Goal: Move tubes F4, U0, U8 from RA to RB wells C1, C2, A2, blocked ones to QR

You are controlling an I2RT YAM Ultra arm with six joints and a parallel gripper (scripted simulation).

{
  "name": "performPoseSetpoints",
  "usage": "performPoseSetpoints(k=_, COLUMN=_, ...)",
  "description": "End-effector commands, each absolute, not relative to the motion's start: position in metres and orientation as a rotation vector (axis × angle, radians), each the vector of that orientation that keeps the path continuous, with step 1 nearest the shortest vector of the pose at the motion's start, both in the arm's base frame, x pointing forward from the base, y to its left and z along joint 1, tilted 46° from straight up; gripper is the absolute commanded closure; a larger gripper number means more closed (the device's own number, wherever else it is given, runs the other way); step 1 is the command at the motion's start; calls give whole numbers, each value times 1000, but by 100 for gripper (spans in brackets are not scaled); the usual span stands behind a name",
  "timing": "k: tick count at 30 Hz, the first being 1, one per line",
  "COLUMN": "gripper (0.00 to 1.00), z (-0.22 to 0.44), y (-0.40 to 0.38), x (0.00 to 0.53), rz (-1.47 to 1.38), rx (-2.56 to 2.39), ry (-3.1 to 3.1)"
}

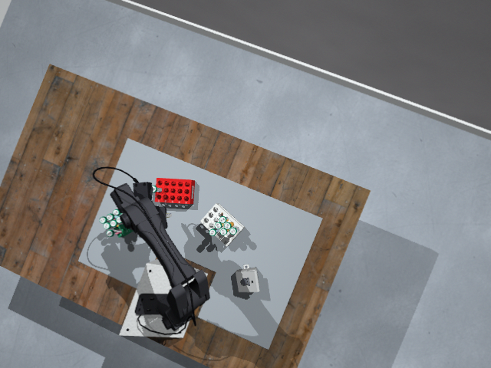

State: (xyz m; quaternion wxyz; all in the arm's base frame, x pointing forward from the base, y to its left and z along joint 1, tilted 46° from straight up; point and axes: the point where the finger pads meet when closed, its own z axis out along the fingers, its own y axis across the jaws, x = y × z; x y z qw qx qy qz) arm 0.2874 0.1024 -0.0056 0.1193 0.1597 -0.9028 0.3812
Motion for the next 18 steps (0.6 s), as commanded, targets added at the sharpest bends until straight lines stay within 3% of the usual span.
performPoseSetpoints(k=1, gripper=100, z=7, y=120, x=297, rz=1087, rx=581, ry=-2674)
performPoseSetpoints(k=18, gripper=100, z=7, y=120, x=297, rz=933, rx=1165, ry=-2328)
